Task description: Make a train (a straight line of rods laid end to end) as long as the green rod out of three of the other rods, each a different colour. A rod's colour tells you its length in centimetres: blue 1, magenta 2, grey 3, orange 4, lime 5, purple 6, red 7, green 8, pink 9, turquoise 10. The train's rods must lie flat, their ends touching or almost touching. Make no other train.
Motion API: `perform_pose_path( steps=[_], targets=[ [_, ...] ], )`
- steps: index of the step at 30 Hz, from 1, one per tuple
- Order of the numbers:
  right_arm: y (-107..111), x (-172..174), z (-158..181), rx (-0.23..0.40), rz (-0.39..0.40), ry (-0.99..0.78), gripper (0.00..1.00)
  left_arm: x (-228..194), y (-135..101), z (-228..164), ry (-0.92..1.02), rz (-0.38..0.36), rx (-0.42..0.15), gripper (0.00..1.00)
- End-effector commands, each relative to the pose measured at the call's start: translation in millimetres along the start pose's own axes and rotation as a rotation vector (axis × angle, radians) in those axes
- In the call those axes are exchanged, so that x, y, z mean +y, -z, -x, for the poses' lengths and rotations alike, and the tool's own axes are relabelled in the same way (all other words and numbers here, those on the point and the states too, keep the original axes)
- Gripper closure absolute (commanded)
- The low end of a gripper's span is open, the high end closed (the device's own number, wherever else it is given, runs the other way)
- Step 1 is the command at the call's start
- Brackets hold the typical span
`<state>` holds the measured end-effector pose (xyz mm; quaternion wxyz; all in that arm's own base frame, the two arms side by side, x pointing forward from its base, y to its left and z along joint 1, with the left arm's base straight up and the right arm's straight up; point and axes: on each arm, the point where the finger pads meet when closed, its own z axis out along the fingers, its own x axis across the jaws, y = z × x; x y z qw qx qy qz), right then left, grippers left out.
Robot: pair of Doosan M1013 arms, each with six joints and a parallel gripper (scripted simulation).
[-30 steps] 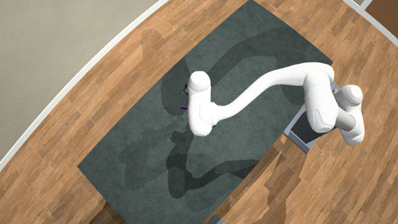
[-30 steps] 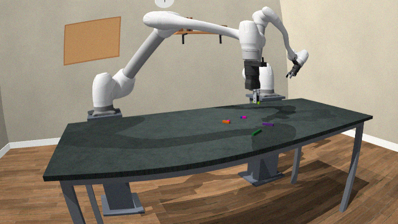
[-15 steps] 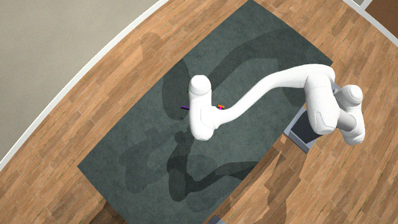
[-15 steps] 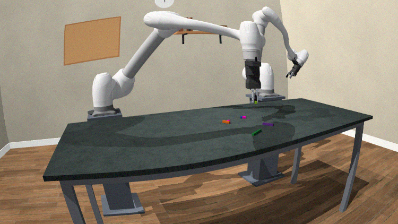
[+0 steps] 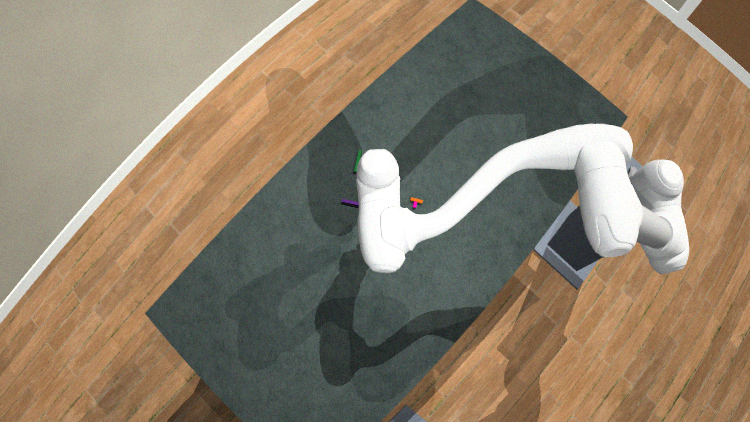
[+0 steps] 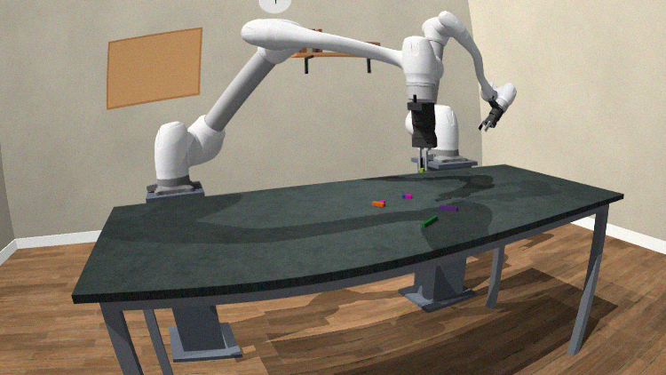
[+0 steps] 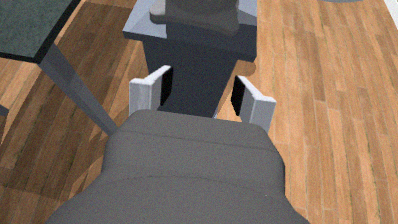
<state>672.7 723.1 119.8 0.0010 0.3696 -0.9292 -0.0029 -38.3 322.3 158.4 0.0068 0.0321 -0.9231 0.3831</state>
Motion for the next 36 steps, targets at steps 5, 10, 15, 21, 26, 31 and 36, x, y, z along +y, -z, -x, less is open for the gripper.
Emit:
perform_pose_path(
  steps=[5, 10, 15, 21, 26, 31, 36],
  targets=[
    [1, 12, -8, -0.002, -0.005, -0.284, 0.76, 0, 0, 0, 0.000, 0.001, 0.000, 0.00],
    [1, 20, -13, -0.003, -0.005, -0.454, 0.76, 0, 0, 0, 0.000, 0.001, 0.000, 0.00],
    [1, 29, -18, -0.003, -0.005, -0.623, 0.76, 0, 0, 0, 0.000, 0.001, 0.000, 0.00],
    [1, 39, -23, -0.004, -0.005, -0.802, 0.76, 0, 0, 0, 0.000, 0.001, 0.000, 0.00],
    [1, 49, -27, -0.004, -0.004, -0.972, 0.76, 0, 0, 0, 0.000, 0.001, 0.000, 0.00],
    [1, 60, -30, -0.005, -0.004, -1.141, 0.76, 0, 0, 0, 0.000, 0.001, 0.000, 0.00],
    [1, 66, -32, -0.005, -0.004, -1.242, 0.76, 0, 0, 0, 0.000, 0.001, 0.000, 0.00]
  ],
)
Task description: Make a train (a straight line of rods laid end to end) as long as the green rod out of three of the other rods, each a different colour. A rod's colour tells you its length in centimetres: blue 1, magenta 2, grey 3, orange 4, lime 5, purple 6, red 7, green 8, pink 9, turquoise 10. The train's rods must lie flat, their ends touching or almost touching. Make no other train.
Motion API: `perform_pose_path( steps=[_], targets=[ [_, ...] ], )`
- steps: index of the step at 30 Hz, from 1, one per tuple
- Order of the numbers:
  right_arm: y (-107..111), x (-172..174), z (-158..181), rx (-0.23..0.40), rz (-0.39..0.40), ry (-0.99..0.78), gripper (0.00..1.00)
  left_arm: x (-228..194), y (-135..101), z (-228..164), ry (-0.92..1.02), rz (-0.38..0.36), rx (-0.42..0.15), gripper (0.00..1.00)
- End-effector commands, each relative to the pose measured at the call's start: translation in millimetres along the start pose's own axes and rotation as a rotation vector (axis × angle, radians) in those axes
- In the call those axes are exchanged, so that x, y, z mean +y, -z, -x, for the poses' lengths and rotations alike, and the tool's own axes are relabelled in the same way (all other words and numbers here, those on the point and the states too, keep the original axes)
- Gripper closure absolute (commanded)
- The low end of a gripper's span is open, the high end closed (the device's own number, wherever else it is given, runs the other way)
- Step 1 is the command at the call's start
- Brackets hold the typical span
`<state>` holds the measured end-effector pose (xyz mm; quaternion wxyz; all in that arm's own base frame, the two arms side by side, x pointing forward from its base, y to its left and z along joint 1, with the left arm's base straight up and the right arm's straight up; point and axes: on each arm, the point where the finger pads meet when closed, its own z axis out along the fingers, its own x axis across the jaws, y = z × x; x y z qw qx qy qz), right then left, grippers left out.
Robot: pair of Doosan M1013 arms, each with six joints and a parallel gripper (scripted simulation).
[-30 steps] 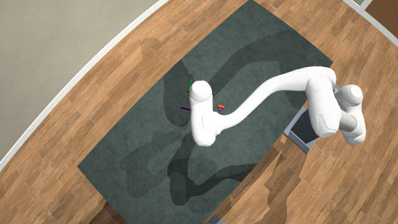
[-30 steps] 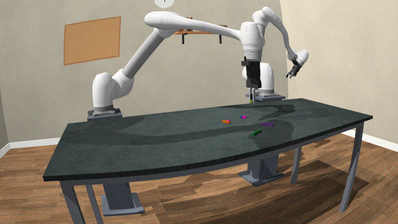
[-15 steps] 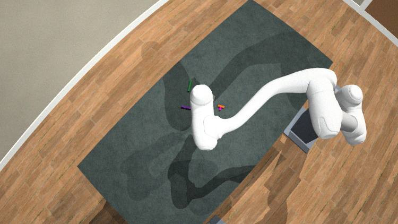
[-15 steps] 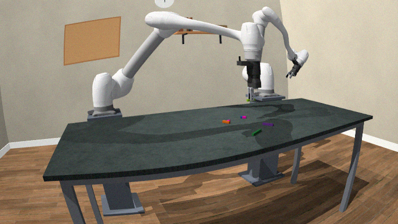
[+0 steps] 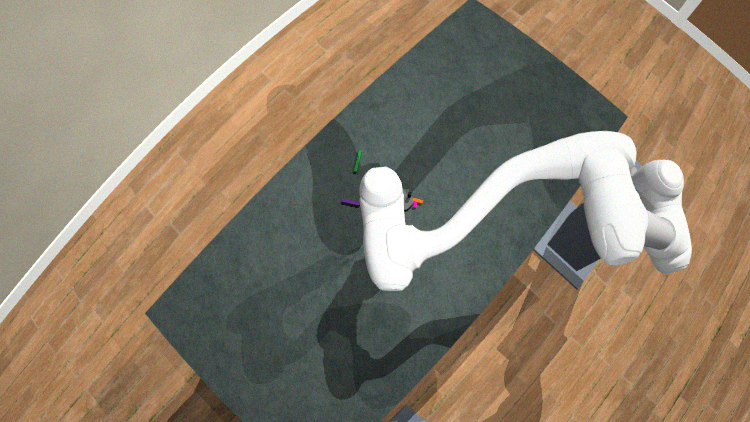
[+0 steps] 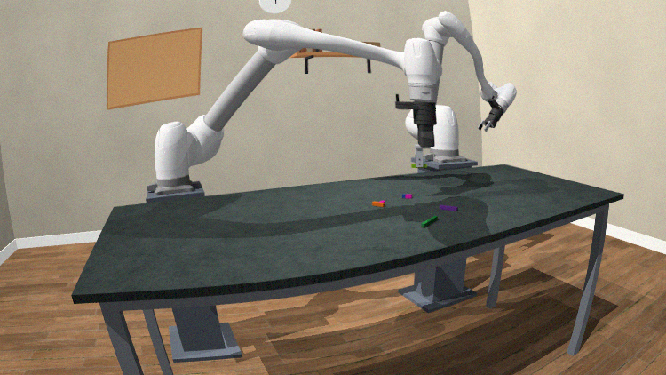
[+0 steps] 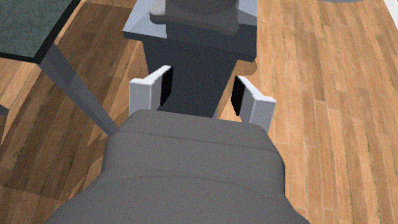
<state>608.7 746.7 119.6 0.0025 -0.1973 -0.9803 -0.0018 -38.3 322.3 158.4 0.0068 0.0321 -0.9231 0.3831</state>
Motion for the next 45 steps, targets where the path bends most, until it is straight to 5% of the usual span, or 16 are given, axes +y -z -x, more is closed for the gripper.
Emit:
perform_pose_path(
  steps=[1, 11, 34, 45],
  targets=[
    [1, 1, -7, -0.006, 0.000, -0.117, 0.76, 0, 0, 0, 0.000, 0.001, 0.000, 0.00],
    [1, 3, -17, -0.006, 0.000, -0.272, 0.76, 0, 0, 0, 0.000, 0.001, 0.000, 0.00],
    [1, 3, -18, -0.006, 0.000, -0.283, 0.76, 0, 0, 0, 0.000, 0.001, 0.000, 0.00],
    [-25, 4, -17, -0.006, 0.000, -0.283, 0.76, 0, 0, 0, 0.000, 0.001, 0.000, 0.00]
  ],
)
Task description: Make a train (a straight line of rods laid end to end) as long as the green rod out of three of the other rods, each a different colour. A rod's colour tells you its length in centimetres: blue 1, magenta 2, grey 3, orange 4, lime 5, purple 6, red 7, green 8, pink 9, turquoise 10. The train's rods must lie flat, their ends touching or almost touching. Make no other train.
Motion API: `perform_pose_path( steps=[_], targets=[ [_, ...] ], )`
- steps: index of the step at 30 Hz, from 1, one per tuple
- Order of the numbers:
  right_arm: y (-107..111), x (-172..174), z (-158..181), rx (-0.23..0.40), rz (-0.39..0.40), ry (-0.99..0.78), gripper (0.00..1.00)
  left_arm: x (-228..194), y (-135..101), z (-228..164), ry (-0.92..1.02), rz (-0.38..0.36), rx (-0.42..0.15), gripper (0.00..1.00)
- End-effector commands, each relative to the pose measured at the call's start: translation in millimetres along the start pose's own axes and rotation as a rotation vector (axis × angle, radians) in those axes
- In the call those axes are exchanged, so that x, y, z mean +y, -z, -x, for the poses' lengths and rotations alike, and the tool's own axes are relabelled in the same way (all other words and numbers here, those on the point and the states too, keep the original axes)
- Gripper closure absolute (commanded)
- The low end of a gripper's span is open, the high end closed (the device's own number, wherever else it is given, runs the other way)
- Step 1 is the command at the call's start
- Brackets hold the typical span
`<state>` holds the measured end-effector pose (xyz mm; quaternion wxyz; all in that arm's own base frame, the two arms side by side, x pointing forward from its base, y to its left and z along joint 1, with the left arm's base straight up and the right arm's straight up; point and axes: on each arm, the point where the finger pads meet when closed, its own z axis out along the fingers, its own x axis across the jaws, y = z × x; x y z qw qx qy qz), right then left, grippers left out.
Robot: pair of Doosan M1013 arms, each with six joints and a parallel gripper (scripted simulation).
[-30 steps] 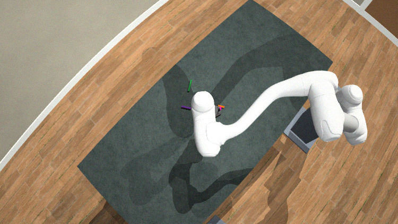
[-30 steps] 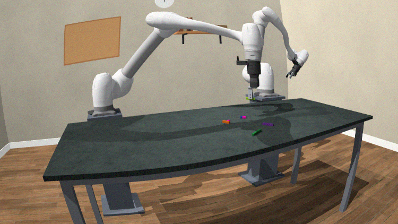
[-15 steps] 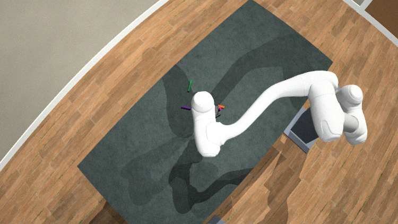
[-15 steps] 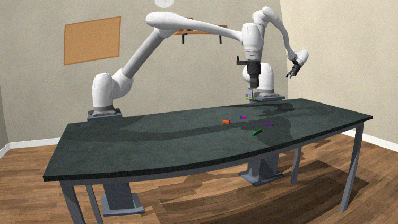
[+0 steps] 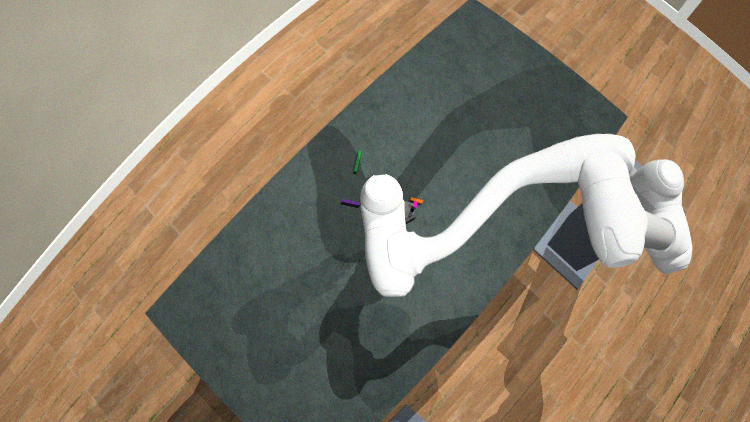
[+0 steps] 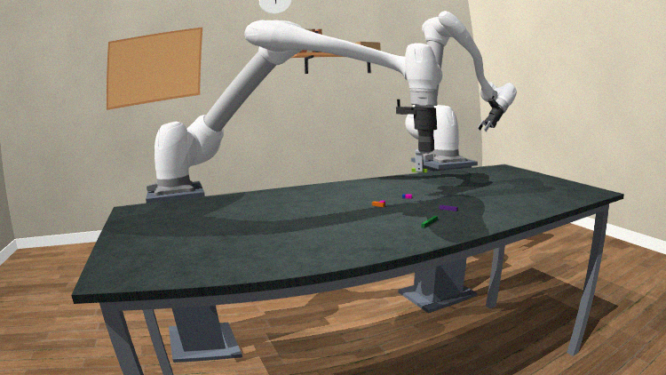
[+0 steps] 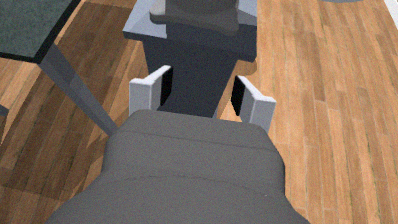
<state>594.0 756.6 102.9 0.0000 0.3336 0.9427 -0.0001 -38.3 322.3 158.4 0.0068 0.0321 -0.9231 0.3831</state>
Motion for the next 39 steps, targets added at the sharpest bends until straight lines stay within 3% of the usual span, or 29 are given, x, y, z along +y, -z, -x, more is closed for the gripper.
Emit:
perform_pose_path(
  steps=[1, 18, 39],
  targets=[
    [-12, 1, 0, 0.000, 0.002, 0.000, 0.76, 0, 0, 0, 0.000, 0.001, 0.000, 0.00],
    [-66, 3, 0, 0.000, 0.002, 0.000, 0.76, 0, 0, 0, 0.000, 0.001, 0.000, 0.00],
    [-69, 3, 0, 0.000, 0.002, 0.000, 0.76, 0, 0, 0, 0.000, 0.001, 0.000, 0.00]
  ],
)
